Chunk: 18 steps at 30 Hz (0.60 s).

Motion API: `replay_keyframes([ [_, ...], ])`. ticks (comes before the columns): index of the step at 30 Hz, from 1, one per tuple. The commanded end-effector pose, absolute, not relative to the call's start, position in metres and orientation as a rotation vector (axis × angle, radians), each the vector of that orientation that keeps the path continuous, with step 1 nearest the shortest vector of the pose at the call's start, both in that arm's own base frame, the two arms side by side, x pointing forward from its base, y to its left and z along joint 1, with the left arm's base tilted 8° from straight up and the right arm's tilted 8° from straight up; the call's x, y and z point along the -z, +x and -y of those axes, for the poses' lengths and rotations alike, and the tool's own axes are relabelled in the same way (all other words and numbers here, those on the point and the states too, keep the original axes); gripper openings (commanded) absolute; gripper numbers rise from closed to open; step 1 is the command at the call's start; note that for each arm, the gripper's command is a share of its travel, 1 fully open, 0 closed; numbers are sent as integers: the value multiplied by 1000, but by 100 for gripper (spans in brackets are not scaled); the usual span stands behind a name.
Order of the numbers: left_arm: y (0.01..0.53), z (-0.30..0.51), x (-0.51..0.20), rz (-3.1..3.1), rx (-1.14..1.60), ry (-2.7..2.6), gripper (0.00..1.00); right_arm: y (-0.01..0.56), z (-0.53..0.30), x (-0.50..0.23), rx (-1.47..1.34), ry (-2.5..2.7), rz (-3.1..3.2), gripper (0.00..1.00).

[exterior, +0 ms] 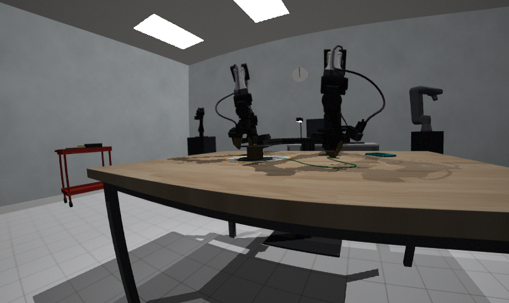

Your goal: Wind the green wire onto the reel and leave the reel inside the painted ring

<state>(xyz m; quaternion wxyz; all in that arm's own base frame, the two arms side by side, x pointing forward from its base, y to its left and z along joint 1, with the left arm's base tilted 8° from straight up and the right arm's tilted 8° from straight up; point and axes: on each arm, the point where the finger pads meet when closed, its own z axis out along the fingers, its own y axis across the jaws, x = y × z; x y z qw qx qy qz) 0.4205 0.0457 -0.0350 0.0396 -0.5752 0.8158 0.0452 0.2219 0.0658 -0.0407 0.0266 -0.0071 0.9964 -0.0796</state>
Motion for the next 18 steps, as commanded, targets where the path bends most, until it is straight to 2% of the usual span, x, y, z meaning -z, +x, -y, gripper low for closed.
replay_keyframes([
  [1, 428, -48, 18, -2442, -106, -1781, 0, 241, -80, 41, 234, -563, -3045, 56],
  [12, 430, -49, 15, -2569, -84, -1678, 0, 234, -146, 50, 242, -1618, -2677, 56],
  [14, 430, -49, 15, -2569, -84, -1678, 0, 234, -146, 50, 242, -1618, -2677, 56],
  [15, 430, -48, 16, -2594, -91, -1634, 0, 232, -148, 51, 238, -1849, -2540, 56],
  [18, 431, -47, 17, -2599, -113, -1575, 0, 224, -155, 52, 236, -2076, -2375, 56],
])
